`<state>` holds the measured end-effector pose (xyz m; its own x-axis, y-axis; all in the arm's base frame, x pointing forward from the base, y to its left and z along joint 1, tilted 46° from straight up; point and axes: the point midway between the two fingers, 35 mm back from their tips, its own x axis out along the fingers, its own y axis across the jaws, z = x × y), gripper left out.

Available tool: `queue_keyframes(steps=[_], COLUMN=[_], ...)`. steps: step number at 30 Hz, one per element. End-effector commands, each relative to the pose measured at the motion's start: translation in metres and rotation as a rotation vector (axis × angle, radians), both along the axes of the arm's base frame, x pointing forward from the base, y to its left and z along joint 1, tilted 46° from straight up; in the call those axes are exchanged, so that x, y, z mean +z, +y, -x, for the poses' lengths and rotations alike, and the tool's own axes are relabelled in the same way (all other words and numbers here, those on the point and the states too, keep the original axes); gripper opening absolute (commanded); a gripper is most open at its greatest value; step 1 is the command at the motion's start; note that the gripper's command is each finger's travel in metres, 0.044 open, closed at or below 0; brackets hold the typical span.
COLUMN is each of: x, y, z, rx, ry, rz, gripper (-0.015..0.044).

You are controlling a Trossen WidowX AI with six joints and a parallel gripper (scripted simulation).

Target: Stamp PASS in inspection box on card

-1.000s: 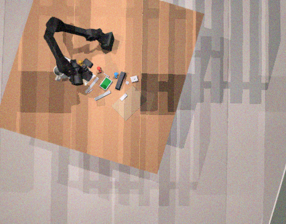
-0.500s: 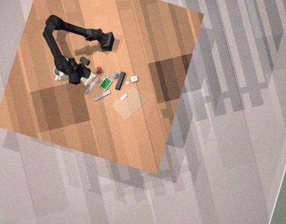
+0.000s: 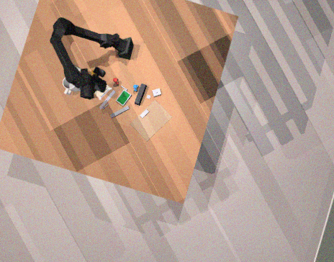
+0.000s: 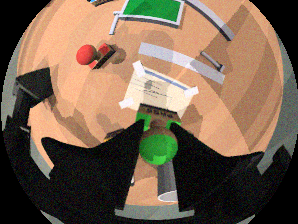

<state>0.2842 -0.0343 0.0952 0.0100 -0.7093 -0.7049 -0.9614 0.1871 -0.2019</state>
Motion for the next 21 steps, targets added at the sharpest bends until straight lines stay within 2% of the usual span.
queue_keyframes(steps=[1,21], x=[-0.002,-0.0113], y=[-0.0029,-0.0123], z=[-0.0003,-0.001], rx=[0.003,0.004], ry=[0.0,-0.001], rz=[0.005,0.005], gripper=[0.0,0.0])
